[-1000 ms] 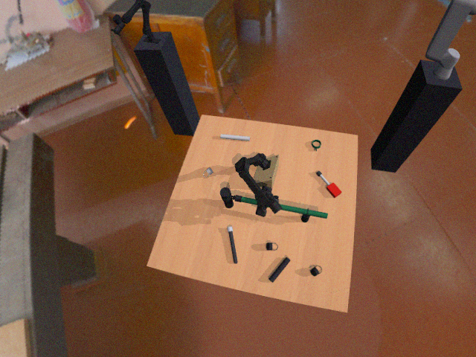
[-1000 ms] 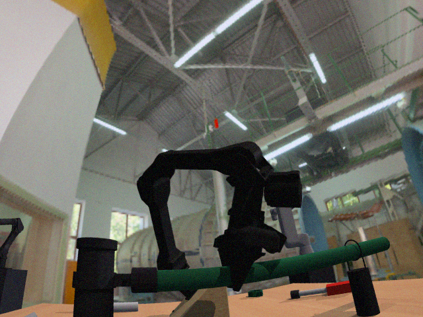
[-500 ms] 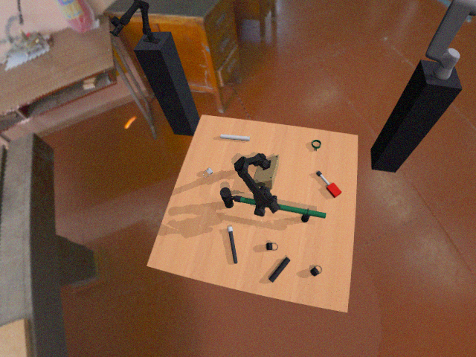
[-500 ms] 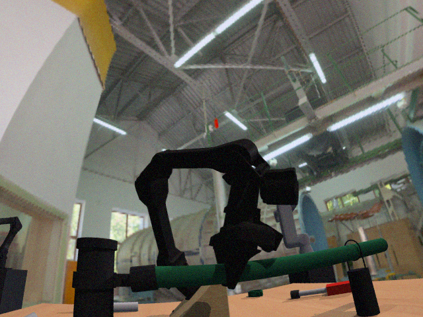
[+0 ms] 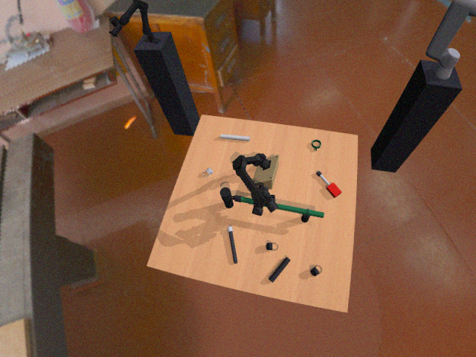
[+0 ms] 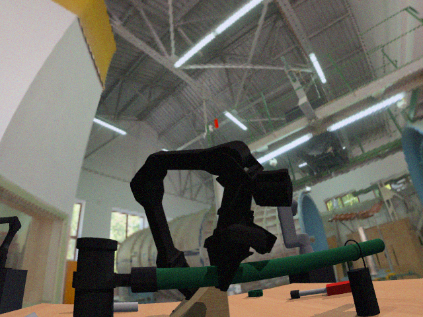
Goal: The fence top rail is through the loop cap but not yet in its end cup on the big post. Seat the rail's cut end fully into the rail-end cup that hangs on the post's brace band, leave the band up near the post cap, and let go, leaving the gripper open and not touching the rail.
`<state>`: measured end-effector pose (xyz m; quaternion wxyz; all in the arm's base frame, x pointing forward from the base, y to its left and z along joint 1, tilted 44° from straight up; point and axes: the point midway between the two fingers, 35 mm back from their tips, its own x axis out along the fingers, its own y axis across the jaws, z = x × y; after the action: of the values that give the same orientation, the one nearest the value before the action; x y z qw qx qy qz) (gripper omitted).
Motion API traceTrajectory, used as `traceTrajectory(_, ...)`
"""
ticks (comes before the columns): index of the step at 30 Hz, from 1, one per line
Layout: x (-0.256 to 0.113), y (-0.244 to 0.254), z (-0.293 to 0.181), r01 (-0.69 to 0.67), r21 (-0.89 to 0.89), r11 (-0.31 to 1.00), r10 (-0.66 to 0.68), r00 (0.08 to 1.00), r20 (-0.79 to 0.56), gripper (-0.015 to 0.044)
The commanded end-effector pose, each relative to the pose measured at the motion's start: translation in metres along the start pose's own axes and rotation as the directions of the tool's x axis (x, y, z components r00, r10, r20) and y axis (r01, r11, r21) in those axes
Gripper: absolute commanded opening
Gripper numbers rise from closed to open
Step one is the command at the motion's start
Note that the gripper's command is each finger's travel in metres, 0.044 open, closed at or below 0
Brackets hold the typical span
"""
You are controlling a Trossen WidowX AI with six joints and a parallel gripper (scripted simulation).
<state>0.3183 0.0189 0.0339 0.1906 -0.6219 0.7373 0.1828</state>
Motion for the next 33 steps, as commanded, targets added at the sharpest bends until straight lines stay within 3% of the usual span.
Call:
traceTrajectory(1,-0.0022,-0.0005,-0.008,0.014,0.006,1.0,-0.014,1.0,0.001,0.0)
traceTrajectory(23,0.0039,0.0003,-0.0105,-0.002,0.003,1.0,0.002,1.0,0.001,0.0)
traceTrajectory(33,0.0032,0.0004,-0.0101,-0.001,0.002,1.0,0.001,1.0,0.002,0.0263)
